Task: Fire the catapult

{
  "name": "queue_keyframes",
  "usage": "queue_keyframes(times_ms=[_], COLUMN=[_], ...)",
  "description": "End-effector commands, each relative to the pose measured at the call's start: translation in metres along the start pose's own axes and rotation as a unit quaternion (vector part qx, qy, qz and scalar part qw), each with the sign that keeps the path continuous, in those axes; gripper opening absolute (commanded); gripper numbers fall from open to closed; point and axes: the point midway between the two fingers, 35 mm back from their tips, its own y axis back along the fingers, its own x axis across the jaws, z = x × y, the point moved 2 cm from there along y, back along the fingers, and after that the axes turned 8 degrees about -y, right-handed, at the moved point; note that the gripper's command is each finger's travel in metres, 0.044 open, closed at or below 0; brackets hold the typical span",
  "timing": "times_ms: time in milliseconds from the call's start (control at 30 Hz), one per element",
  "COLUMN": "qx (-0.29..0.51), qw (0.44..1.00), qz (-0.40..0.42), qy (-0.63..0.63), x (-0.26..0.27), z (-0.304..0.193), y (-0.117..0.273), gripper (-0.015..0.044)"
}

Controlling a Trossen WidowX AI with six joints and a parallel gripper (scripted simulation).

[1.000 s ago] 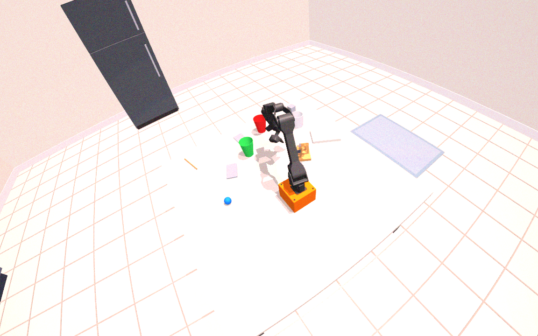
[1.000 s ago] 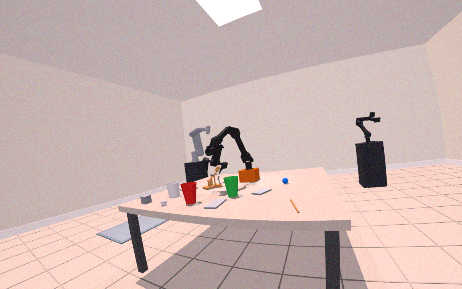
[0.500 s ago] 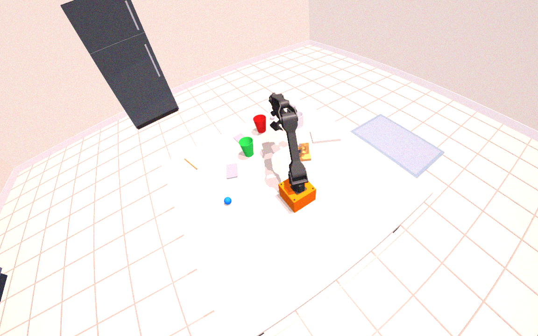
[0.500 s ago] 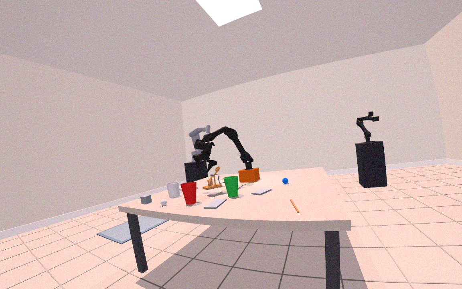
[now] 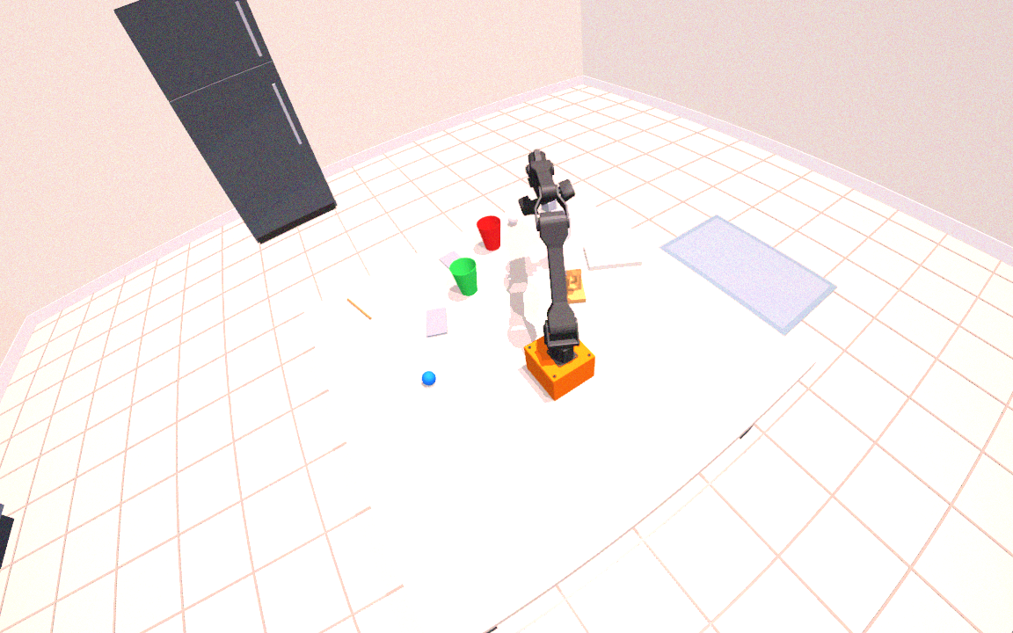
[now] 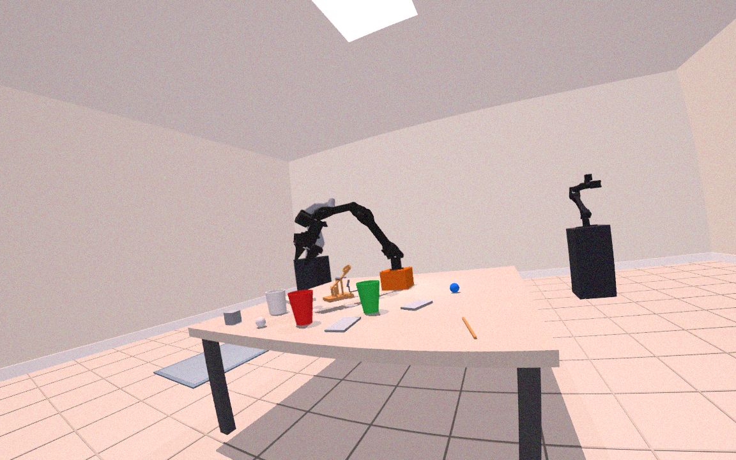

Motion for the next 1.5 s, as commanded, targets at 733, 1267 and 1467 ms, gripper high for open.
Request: queue_keyframes(times_ms=[733,1267,1467], qx=[-0.11,-0.107,-0.107], qw=[0.984,0.985,0.985], qz=[0.023,0.022,0.022], qy=[-0.136,-0.133,-0.133], x=[-0.056,-0.056,-0.056], z=[0.057,0.056,0.056], y=[0.019,0.018,0.018], gripper=[0.044,0.044,0.044])
